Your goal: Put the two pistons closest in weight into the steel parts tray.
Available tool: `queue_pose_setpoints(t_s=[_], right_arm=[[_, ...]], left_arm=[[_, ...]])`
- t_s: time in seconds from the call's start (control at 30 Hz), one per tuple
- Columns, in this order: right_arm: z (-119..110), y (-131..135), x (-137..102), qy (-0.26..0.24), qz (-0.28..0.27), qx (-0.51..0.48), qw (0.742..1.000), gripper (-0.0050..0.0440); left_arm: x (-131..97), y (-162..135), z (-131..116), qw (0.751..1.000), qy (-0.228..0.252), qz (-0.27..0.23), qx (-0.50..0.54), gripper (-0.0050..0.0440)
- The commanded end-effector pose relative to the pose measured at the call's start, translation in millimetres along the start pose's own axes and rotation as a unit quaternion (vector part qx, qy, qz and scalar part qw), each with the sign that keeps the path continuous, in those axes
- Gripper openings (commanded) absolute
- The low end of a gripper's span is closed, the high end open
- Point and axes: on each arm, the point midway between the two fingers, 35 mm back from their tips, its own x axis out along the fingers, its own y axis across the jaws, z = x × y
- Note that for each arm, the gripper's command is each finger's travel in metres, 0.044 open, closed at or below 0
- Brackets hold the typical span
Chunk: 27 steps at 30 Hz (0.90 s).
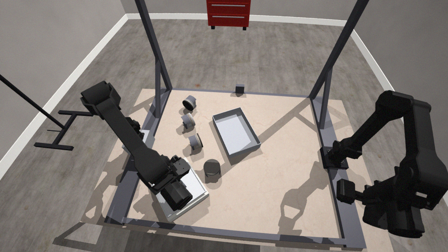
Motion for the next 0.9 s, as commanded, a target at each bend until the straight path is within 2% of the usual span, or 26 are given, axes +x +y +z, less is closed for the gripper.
queue_pose_setpoints(t_s=[0.0,0.87], right_arm=[[2.1,-2.5,-4.3,0.000,-0.010,-0.003,1.000,0.0158],[1.6,-3.9,-6.3,0.000,-0.016,-0.003,1.000,0.0158]], left_arm=[[-4.7,0.2,3.9,1.000,-0.009,-0.001,0.001,0.0400],[-4.7,0.2,3.9,1.000,-0.009,-0.001,0.001,0.0400]])
